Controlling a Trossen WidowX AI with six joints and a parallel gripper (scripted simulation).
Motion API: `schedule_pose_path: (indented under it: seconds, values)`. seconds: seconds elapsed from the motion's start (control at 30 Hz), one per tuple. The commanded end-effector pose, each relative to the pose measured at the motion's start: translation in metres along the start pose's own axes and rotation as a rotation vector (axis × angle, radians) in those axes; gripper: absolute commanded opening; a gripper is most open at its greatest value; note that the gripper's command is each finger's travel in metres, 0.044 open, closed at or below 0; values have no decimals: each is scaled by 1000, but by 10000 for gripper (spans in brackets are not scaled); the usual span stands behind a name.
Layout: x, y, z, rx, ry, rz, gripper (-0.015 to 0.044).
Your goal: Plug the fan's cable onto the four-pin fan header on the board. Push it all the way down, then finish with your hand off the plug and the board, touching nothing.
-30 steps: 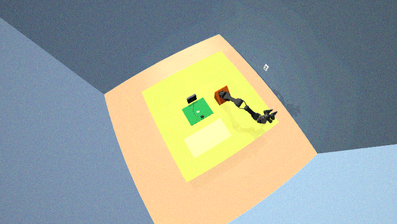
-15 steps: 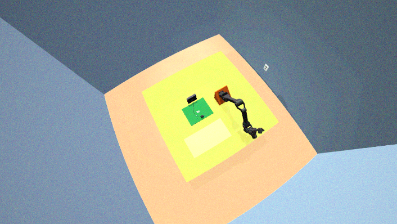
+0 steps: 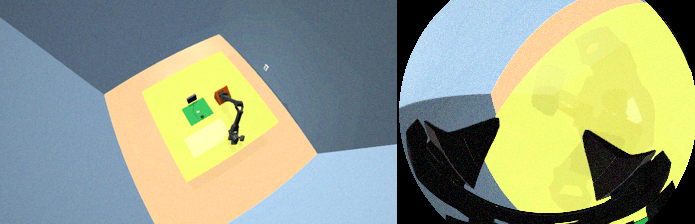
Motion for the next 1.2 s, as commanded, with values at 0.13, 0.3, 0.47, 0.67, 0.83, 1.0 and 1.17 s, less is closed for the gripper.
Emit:
schedule_pose_path:
  seconds: [0.13, 0.3, 0.47, 0.67, 0.83, 1.0, 1.17]
  values:
    - [-118, 74, 27, -78, -91, -318, 440]
    - [-179, 138, 24, -100, -187, -488, 440]
    - [-226, 206, 6, -108, -306, -622, 440]
    - [-262, 295, -38, -110, -491, -730, 440]
    - [-270, 358, -85, -117, -654, -748, 440]
    - [-262, 401, -127, -138, -786, -711, 440]
    - [-263, 401, -129, -139, -791, -710, 440]
Point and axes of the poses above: the point midway between the two fingers, 35 mm back from their tips, its own y axis back along the fingers, its own x axis across the jaws, z = x × y, the point moved 1 cm from there along y, back along the fingers
